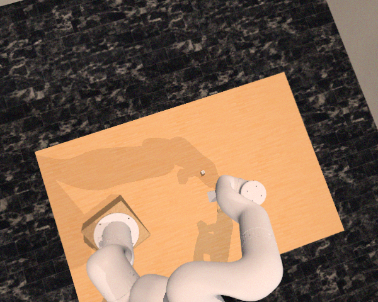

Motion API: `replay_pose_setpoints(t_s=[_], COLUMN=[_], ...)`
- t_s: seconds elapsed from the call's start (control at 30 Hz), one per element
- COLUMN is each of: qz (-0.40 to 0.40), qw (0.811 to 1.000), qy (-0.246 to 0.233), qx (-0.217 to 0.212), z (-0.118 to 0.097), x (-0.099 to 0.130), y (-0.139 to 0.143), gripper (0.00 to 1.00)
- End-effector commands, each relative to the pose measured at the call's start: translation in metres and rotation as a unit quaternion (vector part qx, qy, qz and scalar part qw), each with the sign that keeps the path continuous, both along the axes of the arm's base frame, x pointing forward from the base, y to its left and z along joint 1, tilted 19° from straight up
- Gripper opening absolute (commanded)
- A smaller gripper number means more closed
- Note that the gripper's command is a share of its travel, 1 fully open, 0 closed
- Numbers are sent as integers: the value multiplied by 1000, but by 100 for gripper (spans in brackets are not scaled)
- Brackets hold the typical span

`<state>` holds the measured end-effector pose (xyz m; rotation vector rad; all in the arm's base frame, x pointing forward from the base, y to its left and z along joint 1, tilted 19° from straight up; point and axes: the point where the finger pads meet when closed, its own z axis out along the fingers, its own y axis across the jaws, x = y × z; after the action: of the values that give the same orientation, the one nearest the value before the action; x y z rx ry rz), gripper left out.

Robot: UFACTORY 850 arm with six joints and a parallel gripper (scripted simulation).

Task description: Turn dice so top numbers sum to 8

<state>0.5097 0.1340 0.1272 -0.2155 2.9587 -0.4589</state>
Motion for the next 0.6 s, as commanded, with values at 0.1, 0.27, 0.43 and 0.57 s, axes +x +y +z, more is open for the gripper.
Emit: replay_pose_setpoints(t_s=[0.1,0.27,0.43,0.57], qz=[-4,-4,-4,-4], qw=[1000,1000,1000,1000], qy=[-2,-2,-2,-2], qx=[3,3,3,3], z=[12,12,12,9], x=[4,4,4,5], y=[-29,-29,-29,-30], gripper=[11,11,11,11])
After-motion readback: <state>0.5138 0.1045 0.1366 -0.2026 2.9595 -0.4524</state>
